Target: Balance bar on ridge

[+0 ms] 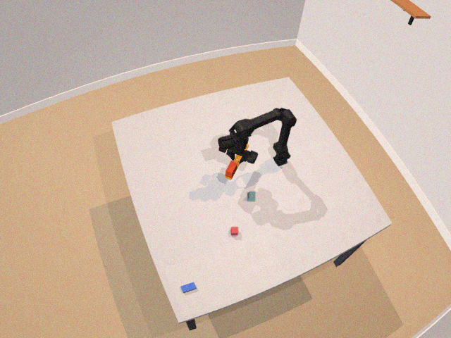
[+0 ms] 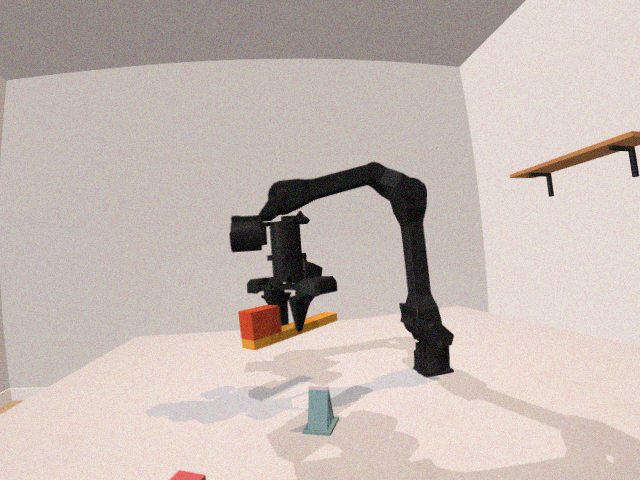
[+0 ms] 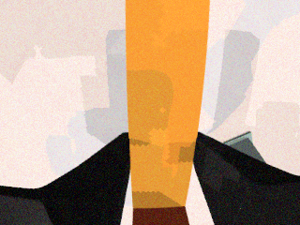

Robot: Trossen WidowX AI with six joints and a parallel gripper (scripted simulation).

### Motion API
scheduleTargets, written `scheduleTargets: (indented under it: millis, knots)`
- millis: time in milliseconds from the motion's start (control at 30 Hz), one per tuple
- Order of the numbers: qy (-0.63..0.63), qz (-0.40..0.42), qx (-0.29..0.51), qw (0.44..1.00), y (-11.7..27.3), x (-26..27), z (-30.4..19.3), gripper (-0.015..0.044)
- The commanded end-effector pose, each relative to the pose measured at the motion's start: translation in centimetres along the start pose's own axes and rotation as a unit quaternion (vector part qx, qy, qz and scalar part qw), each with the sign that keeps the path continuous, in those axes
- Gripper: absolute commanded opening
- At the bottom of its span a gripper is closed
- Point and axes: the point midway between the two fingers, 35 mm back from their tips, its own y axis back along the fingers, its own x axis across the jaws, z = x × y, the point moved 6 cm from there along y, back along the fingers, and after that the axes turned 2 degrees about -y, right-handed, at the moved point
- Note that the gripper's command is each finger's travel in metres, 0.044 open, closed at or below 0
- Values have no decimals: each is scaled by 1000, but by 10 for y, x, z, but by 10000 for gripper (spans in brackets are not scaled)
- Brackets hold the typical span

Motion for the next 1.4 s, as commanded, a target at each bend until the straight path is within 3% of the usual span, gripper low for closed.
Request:
scheduleTargets:
  millis: [0, 1033, 1367]
  knots:
    - [15, -2, 1, 1000, 0, -11, -7, 0]
    - [186, -7, 5, 982, 3, -119, -56, 0]
    - [191, -7, 5, 982, -7, -122, -58, 0]
